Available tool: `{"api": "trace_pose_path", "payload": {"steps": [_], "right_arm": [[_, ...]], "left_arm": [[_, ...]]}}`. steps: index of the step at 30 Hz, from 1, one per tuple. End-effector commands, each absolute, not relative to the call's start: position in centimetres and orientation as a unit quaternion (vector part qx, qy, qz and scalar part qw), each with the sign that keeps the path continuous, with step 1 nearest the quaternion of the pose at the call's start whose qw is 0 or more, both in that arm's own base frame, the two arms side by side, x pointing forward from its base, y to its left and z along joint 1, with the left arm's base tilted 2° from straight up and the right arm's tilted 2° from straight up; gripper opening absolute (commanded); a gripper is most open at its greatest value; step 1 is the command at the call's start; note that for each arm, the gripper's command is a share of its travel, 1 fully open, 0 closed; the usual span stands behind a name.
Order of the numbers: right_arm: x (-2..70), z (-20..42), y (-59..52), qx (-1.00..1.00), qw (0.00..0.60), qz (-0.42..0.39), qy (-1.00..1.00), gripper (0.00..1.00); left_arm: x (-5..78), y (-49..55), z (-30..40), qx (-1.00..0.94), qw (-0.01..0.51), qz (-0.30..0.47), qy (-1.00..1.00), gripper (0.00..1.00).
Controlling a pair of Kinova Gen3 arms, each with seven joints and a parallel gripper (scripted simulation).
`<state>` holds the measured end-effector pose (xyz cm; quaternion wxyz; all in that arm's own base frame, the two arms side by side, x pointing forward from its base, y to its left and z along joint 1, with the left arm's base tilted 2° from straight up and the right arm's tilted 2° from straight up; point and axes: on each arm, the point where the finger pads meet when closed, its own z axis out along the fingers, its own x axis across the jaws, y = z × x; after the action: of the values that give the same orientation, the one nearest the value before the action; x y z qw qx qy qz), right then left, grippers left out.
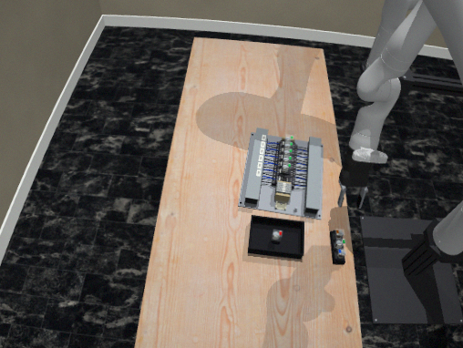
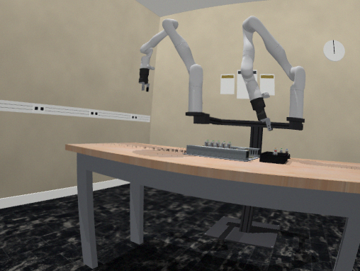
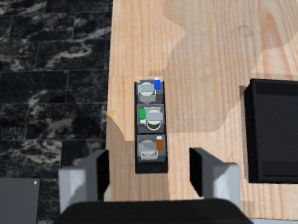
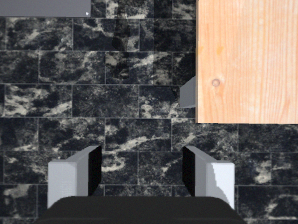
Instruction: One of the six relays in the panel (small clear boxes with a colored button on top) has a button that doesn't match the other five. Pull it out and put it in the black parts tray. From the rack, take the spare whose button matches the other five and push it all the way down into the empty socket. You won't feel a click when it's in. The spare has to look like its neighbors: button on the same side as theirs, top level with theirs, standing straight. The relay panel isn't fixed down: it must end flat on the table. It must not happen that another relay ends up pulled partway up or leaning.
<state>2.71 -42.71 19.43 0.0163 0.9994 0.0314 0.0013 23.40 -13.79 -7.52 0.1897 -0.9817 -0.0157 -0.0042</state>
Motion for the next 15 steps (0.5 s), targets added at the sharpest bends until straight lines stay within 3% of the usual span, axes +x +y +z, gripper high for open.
{"api": "trace_pose_path", "payload": {"steps": [1,15], "right_arm": [[2.71,19.50,-42.75,0.999,0.017,0.001,0.031,1.00],[2.71,19.50,-42.75,0.999,0.017,0.001,0.031,1.00]], "left_arm": [[23.44,-13.83,-7.47,-0.982,0.189,-0.005,-0.016,1.00],[23.44,-13.44,-7.57,-0.982,0.189,-0.005,-0.016,1.00]]}}
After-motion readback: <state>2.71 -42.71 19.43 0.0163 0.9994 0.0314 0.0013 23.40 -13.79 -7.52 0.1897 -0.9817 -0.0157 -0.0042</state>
